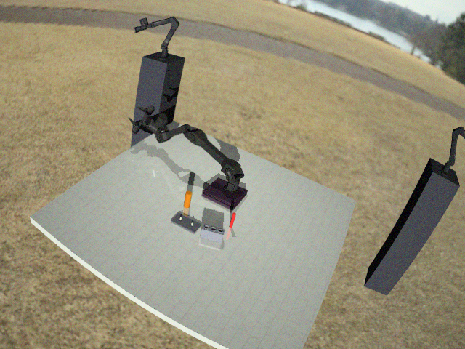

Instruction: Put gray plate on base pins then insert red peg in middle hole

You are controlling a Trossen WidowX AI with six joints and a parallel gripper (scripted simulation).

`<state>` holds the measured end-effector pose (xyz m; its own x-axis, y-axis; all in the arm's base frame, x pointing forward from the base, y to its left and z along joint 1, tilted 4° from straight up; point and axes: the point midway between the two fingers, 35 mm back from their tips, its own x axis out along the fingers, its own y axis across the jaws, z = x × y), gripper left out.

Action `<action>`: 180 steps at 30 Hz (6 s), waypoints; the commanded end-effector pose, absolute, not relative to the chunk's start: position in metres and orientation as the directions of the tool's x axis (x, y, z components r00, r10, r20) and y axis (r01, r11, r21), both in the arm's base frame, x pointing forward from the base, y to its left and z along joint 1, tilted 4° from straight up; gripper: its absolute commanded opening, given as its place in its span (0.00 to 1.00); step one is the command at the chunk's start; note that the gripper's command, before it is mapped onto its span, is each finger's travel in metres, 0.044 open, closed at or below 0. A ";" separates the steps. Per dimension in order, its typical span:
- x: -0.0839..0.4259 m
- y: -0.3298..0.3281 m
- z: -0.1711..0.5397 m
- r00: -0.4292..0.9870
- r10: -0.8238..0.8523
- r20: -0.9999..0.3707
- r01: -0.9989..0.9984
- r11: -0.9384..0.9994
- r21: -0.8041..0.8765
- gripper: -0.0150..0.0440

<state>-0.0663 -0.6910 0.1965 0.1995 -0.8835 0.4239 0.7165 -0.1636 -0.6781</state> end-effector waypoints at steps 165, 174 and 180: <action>0.361 0.076 0.002 -0.027 -0.027 -0.999 0.957 0.288 -0.033 0.26; 0.365 0.078 0.018 -0.026 -0.027 -0.999 0.957 0.288 -0.033 0.25; 0.368 0.079 0.037 -0.026 -0.027 -0.999 0.957 0.288 -0.033 0.25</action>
